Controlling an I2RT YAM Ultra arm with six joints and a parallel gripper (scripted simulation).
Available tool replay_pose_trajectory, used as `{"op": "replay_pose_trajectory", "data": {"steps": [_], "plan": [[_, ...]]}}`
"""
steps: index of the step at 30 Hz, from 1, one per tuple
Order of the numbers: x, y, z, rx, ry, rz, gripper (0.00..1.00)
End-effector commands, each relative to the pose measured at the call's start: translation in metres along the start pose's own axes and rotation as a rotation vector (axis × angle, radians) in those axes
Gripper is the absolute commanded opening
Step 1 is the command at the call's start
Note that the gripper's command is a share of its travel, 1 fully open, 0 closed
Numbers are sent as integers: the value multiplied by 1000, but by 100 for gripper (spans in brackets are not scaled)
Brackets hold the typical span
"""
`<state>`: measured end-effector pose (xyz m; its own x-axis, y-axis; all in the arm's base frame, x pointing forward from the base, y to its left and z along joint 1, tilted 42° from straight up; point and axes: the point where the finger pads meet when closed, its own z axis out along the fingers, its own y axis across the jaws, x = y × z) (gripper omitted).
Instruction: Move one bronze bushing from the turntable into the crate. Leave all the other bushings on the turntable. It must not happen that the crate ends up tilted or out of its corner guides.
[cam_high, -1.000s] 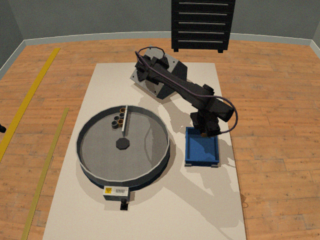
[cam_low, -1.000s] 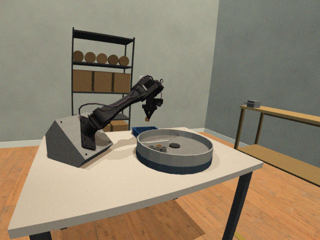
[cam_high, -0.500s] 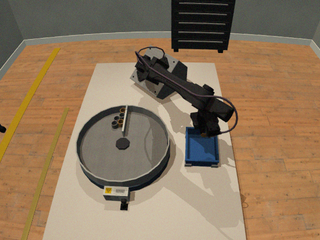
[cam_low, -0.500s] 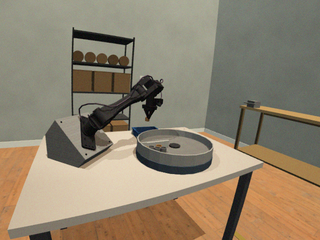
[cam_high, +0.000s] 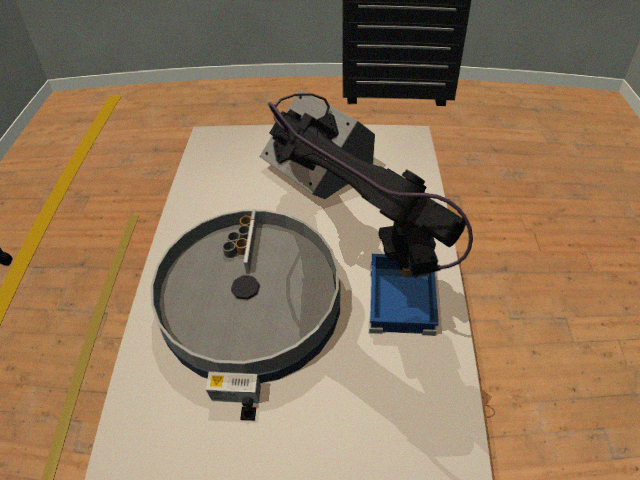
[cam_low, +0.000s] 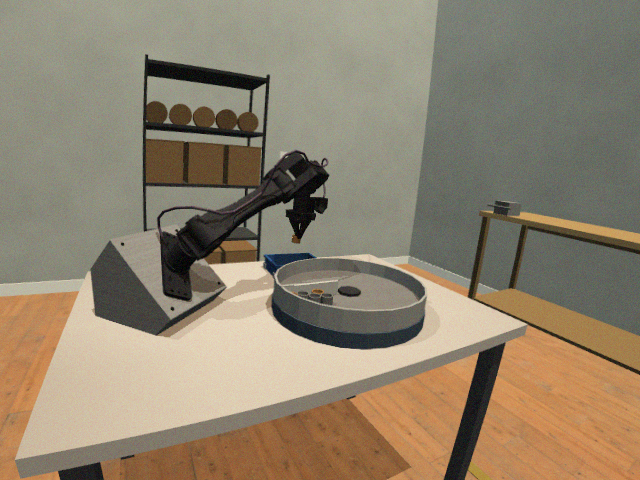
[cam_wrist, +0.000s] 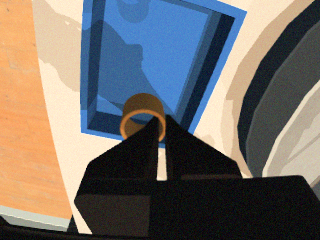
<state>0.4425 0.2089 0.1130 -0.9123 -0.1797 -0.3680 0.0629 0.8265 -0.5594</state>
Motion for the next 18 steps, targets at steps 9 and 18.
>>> {"op": "replay_pose_trajectory", "data": {"steps": [9, 18], "plan": [[-4, -3, 36, -10, -27, -4, 0], [-3, 1, 38, -15, -33, -12, 0]]}}
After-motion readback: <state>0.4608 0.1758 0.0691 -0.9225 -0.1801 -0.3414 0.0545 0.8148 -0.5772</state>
